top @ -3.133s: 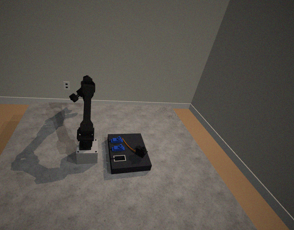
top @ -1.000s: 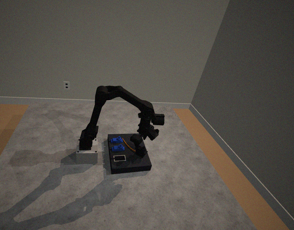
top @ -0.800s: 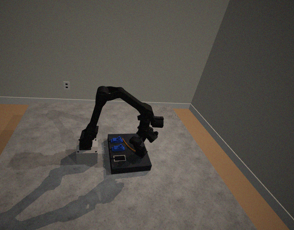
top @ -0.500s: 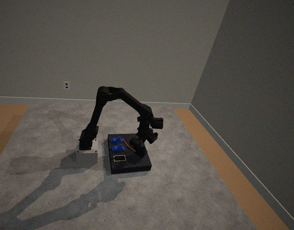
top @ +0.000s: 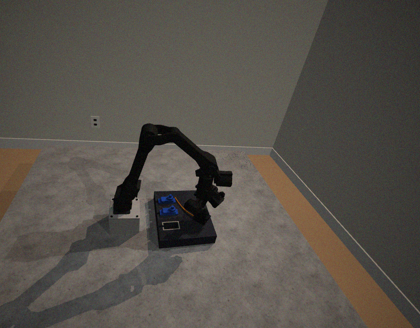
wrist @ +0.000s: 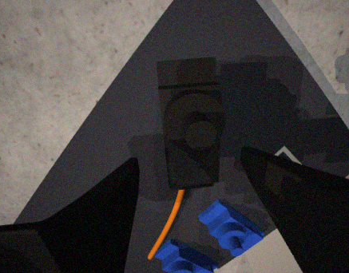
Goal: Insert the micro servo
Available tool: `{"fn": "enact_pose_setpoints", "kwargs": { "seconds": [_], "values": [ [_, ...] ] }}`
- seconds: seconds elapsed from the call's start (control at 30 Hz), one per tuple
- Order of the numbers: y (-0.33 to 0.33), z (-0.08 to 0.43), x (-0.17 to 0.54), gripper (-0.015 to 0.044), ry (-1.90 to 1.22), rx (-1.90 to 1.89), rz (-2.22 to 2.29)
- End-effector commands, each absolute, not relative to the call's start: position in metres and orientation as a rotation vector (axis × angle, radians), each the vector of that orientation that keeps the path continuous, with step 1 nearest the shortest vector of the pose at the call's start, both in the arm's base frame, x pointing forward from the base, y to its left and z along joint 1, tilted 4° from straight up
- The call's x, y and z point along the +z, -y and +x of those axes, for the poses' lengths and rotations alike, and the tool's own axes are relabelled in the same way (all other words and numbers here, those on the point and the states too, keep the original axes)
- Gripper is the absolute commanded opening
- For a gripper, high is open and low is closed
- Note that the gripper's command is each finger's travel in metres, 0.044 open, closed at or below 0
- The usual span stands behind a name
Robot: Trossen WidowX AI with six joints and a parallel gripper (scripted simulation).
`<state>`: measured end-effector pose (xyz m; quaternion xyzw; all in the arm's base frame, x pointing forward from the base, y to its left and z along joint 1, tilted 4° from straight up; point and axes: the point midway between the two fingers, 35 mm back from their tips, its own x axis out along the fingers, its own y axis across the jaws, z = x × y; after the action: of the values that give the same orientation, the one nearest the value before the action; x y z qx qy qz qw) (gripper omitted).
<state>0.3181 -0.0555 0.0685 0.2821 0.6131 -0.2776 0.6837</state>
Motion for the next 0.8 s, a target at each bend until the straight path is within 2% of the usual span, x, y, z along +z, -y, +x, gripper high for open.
{"fn": "enact_pose_setpoints", "kwargs": {
  "seconds": [0.0,0.13,0.3,0.4,0.77],
  "values": [
    [0.056,0.318,0.068,0.0204,-1.373,-0.623,0.628],
    [0.056,0.318,0.068,0.0099,-1.373,-0.623,0.628],
    [0.056,0.318,0.068,0.0065,-1.373,-0.623,0.628],
    [0.056,0.318,0.074,0.0000,-1.373,-0.623,0.628],
    [0.054,0.307,0.097,0.0000,-1.374,-0.623,0.628]
  ]
}}
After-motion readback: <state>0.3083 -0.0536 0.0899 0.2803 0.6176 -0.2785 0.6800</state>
